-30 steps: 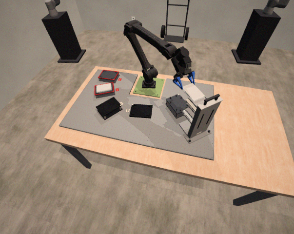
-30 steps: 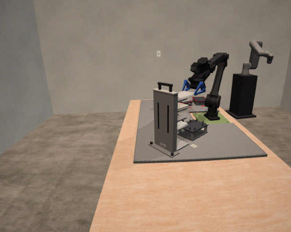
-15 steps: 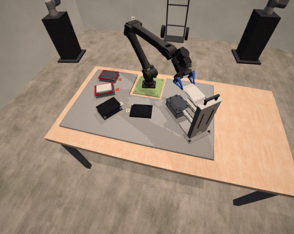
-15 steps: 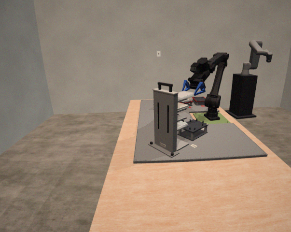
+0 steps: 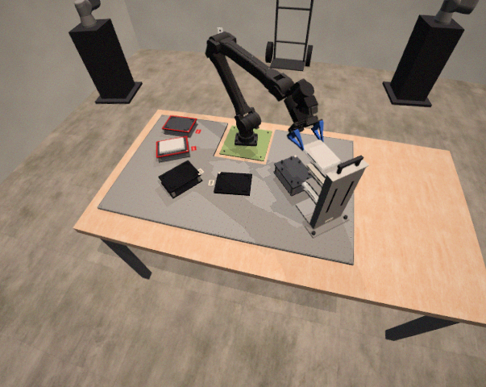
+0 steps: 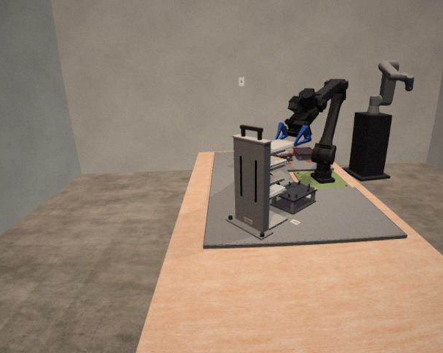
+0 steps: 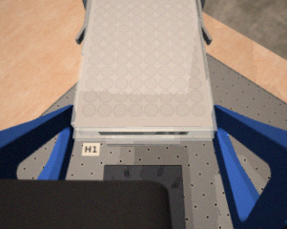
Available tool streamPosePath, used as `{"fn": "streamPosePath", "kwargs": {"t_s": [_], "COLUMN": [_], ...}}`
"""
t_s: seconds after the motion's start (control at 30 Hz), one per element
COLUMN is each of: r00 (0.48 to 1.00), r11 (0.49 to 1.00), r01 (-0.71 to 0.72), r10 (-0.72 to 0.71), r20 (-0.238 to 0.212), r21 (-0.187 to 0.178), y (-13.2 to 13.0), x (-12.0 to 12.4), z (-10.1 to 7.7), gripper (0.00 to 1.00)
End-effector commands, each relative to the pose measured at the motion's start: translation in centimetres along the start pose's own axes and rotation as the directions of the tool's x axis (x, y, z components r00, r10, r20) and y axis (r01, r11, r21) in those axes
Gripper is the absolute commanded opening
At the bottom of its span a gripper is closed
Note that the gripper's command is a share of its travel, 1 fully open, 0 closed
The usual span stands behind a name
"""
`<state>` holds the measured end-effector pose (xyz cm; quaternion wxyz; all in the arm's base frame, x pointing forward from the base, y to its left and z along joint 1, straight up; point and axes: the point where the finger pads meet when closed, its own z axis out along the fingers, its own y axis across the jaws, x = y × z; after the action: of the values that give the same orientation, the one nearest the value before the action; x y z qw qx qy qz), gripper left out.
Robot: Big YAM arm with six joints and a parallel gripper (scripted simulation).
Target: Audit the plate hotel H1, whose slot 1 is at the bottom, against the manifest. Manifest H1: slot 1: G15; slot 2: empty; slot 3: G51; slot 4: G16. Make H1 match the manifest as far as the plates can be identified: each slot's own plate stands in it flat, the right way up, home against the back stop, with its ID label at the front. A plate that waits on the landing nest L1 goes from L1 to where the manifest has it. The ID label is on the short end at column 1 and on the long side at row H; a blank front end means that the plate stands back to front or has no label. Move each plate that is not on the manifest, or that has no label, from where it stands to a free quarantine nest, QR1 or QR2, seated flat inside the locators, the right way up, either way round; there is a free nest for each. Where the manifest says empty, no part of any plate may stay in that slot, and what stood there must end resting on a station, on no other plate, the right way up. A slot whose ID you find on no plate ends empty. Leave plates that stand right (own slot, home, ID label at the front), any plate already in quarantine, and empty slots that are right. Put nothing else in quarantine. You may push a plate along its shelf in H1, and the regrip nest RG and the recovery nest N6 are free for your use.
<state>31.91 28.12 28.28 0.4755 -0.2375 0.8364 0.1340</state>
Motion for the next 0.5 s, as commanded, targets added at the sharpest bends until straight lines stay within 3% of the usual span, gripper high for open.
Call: {"fn": "streamPosePath", "kwargs": {"t_s": [0.0, 0.47], "r00": [0.994, 0.994], "r11": [1.000, 1.000], "r01": [-0.020, -0.020], "r10": [0.020, 0.020], "r20": [0.108, 0.108], "r21": [-0.006, -0.005], "y": [-0.07, -0.08], "x": [-5.85, -5.89], "z": [-0.99, -0.14], "gripper": [0.86, 0.86]}}
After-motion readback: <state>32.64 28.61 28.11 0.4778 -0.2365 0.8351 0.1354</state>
